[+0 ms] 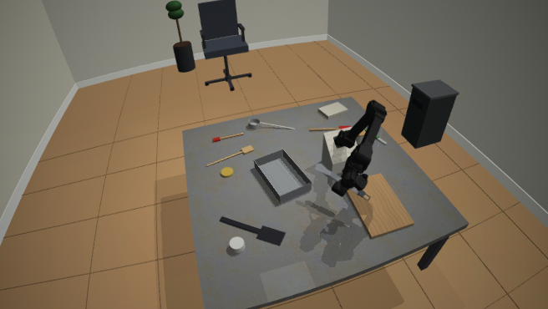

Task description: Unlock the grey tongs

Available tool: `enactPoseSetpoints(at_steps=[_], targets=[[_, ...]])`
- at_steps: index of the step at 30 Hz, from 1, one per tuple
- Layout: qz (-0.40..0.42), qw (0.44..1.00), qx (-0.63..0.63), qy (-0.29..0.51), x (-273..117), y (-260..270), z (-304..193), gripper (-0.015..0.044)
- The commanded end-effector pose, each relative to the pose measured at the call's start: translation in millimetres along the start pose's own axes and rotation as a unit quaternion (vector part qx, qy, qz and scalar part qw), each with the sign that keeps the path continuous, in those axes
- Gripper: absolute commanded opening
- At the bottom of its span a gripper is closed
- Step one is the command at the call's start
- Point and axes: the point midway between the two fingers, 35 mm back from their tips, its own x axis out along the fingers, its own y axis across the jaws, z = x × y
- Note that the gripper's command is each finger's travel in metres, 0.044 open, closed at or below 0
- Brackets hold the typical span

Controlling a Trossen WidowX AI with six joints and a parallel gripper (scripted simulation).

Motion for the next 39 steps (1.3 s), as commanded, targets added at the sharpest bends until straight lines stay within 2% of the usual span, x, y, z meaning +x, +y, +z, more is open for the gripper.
enactPoseSetpoints(at_steps=[1, 20, 39], targets=[[-0.005, 1.000, 0.018, 0.006, -1, 5, 11, -0.0150], [-0.020, 0.995, 0.101, 0.013, -3, 38, 56, -0.0150], [-0.039, 0.980, 0.194, -0.018, -14, 76, 95, -0.0150]])
